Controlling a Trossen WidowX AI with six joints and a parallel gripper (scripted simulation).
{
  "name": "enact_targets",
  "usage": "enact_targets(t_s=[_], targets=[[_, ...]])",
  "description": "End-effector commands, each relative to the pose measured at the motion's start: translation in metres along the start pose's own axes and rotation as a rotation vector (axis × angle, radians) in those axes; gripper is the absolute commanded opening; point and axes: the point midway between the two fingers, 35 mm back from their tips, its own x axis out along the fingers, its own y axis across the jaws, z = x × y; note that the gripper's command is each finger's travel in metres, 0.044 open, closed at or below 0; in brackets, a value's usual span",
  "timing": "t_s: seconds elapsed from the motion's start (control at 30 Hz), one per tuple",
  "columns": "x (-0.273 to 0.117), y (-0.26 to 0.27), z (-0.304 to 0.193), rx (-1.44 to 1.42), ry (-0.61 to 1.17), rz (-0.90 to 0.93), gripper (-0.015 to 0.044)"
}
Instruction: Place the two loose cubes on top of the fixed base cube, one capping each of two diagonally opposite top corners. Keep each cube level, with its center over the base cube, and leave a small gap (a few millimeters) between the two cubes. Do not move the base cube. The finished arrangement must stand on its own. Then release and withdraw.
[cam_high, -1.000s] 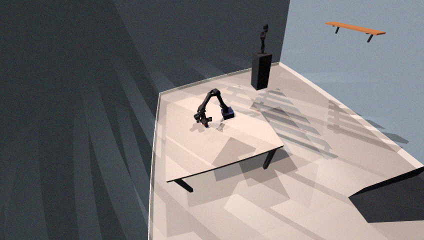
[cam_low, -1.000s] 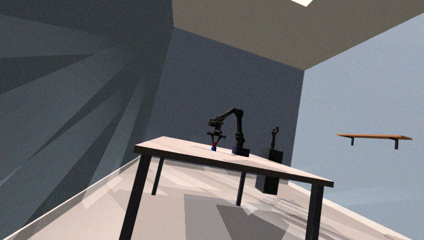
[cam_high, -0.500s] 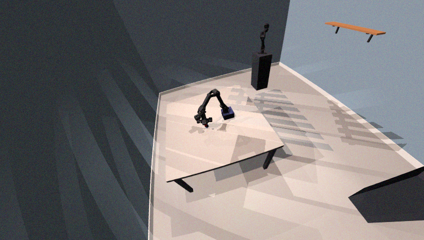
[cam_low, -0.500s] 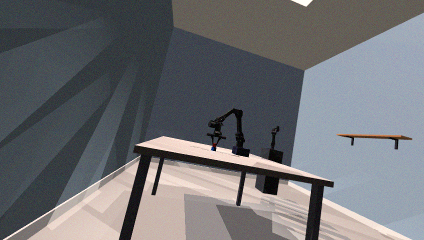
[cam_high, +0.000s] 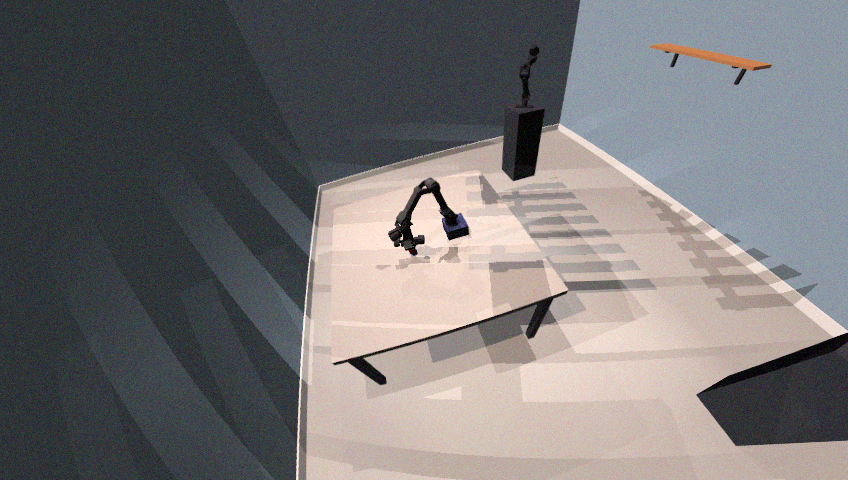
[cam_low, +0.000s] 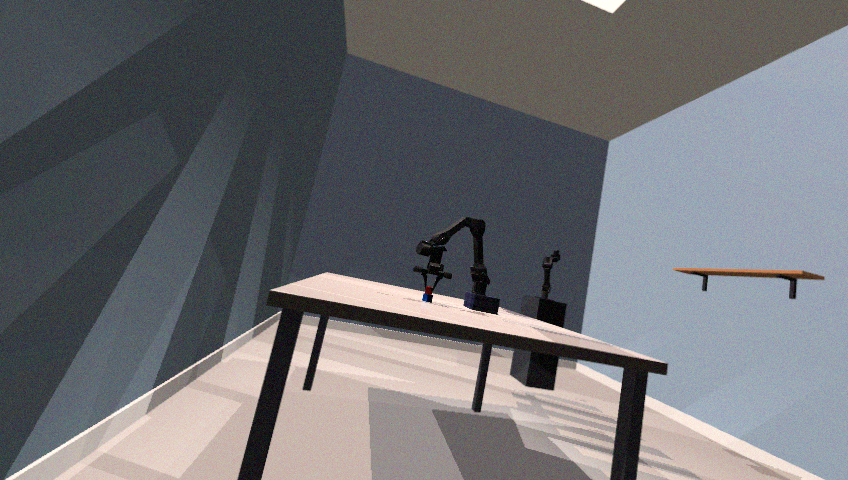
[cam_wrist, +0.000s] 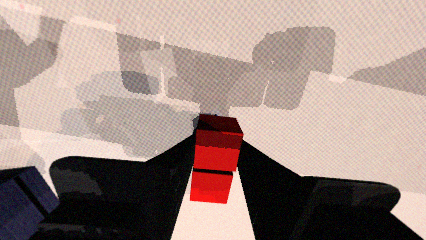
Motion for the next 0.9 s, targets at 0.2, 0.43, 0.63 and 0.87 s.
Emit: enact_targets(t_s=[0.2,0.43,0.63,0.87], targets=[[0.000,0.000,0.000,-0.005,0.002,-0.001,0.0205],[-0.011,0.000,0.000,0.000,0.000,0.000,0.0205],[-0.016,0.000,0.000,0.000,0.000,0.000,0.0205],[-0.023,0.000,0.000,0.000,0.000,0.000,0.0205]])
